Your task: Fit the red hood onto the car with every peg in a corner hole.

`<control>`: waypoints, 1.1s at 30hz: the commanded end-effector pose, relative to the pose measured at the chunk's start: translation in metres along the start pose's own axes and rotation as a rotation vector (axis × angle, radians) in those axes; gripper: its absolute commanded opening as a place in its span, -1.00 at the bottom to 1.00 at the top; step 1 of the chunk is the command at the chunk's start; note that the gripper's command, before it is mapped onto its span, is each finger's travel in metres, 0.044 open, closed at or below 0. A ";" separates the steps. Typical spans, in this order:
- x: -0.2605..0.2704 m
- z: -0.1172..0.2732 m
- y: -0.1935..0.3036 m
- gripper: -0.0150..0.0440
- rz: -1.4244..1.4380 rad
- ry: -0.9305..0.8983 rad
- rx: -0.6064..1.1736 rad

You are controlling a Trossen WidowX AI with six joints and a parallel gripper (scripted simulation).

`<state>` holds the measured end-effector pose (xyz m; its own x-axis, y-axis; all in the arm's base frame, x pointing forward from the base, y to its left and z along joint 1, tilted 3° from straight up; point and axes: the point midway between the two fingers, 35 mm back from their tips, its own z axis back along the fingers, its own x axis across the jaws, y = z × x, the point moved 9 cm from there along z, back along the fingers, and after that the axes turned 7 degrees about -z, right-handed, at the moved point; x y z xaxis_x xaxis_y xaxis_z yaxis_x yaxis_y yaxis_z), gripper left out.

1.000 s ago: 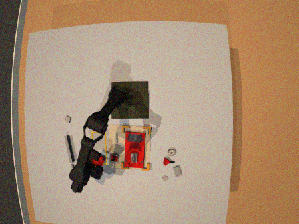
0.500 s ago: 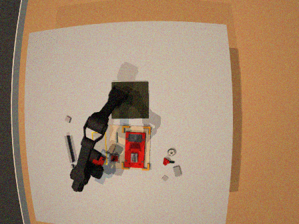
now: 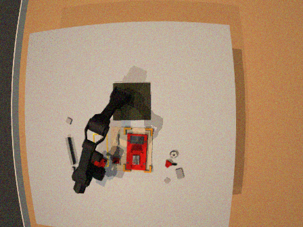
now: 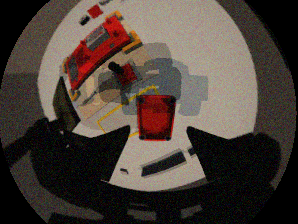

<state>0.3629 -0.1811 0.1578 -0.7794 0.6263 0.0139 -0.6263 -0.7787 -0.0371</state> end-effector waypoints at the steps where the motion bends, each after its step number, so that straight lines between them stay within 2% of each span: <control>1: 0.000 -0.003 0.000 1.00 0.002 -0.002 -0.003; 33: 0.003 -0.021 0.001 1.00 0.002 -0.002 -0.003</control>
<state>0.3603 -0.1793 0.1381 -0.7802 0.6254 0.0154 -0.6255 -0.7794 -0.0368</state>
